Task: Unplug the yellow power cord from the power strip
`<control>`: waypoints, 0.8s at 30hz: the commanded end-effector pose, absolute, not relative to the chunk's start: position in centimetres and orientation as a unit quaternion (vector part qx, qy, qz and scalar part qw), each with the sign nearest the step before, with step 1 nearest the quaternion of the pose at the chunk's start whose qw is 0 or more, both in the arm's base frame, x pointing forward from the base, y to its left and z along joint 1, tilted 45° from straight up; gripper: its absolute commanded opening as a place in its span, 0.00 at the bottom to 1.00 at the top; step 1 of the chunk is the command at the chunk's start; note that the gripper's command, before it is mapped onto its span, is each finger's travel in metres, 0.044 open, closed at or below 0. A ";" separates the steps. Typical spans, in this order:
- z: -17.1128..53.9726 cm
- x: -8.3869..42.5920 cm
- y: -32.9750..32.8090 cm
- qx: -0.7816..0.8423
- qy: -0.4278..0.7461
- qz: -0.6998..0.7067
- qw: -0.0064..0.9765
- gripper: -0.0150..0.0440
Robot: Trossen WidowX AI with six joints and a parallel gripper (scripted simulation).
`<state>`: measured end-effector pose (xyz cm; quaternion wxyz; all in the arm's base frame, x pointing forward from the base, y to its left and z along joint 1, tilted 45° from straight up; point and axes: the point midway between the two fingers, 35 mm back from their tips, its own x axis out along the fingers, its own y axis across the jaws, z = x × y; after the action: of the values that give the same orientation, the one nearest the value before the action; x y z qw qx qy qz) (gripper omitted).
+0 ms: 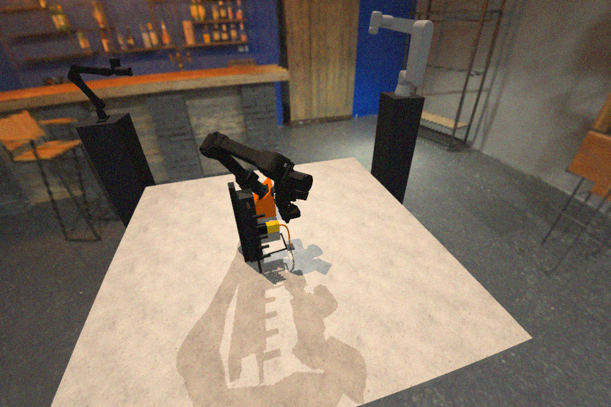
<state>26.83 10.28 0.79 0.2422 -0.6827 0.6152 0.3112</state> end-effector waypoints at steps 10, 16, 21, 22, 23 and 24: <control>2.0 27.1 9.2 -0.684 0.616 0.307 0.240 0.53; 2.6 27.2 8.5 -0.684 0.617 0.307 0.240 0.53; 3.2 27.2 7.9 -0.684 0.617 0.307 0.239 0.53; 3.3 27.2 7.7 -0.684 0.617 0.307 0.239 0.53; 3.4 27.2 7.6 -0.684 0.617 0.307 0.239 0.53; 3.5 27.2 7.5 -0.684 0.617 0.307 0.239 0.53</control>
<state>27.23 7.97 3.06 0.2409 -0.6828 0.6172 0.3079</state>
